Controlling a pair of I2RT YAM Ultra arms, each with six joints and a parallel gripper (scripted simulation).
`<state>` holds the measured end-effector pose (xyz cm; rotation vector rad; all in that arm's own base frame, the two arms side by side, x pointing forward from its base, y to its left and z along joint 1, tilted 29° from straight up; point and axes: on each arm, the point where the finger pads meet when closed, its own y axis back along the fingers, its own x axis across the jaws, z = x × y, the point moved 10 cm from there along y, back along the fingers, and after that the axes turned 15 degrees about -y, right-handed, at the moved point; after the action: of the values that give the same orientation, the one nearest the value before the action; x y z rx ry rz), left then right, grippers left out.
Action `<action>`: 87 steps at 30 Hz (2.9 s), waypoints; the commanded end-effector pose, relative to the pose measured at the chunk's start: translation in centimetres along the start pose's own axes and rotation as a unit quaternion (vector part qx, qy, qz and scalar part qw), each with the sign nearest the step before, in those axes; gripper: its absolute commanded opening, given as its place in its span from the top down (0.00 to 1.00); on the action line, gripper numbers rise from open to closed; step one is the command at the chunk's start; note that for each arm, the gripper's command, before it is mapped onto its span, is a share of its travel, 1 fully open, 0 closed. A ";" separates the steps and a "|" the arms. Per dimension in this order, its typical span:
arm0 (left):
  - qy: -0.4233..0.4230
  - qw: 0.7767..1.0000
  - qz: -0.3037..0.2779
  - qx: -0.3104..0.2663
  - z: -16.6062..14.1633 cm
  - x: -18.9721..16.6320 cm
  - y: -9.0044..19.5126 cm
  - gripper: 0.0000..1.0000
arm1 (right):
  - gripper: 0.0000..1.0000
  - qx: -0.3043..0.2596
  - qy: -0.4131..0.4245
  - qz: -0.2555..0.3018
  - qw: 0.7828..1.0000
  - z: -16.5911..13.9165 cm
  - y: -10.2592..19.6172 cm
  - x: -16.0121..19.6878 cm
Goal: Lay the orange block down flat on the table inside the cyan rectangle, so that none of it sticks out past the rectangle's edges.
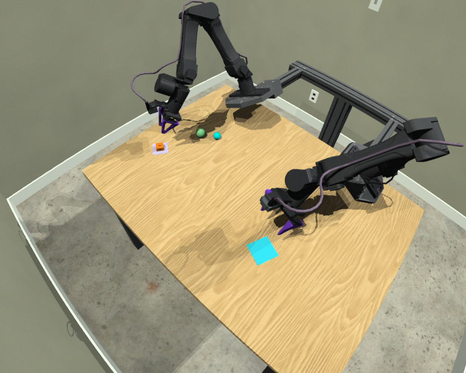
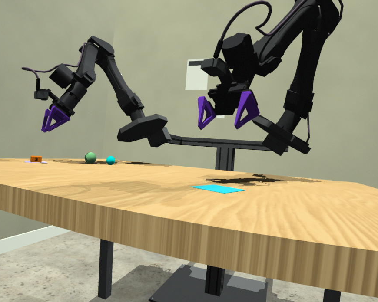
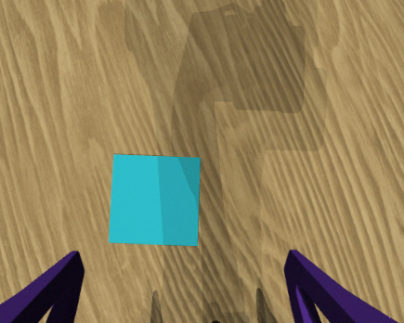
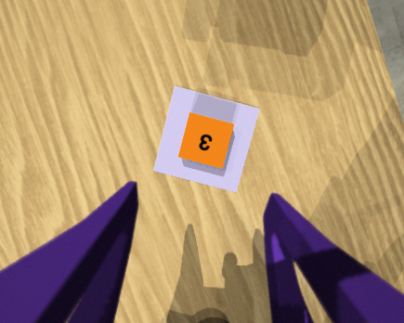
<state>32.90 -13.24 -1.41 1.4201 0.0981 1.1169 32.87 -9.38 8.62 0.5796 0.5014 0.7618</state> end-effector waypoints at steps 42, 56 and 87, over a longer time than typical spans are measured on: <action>-0.237 0.891 -0.195 -0.335 7.2 -30.5 2.2 0.00 | 0.45 0.249 -0.074 -0.109 0.960 2.4 -9.7 1.1; -0.237 0.891 -0.195 -0.335 7.2 -30.5 2.2 0.00 | 0.45 0.248 -0.070 -0.108 0.960 1.6 -11.2 0.8; -0.237 0.891 -0.195 -0.334 7.1 -30.4 2.3 0.00 | 0.86 0.245 -0.072 -0.107 0.961 1.9 -11.0 0.7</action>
<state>20.15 -38.05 -14.66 0.9663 -0.3082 0.3837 39.69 -16.08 2.69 1.0216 0.6120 0.3606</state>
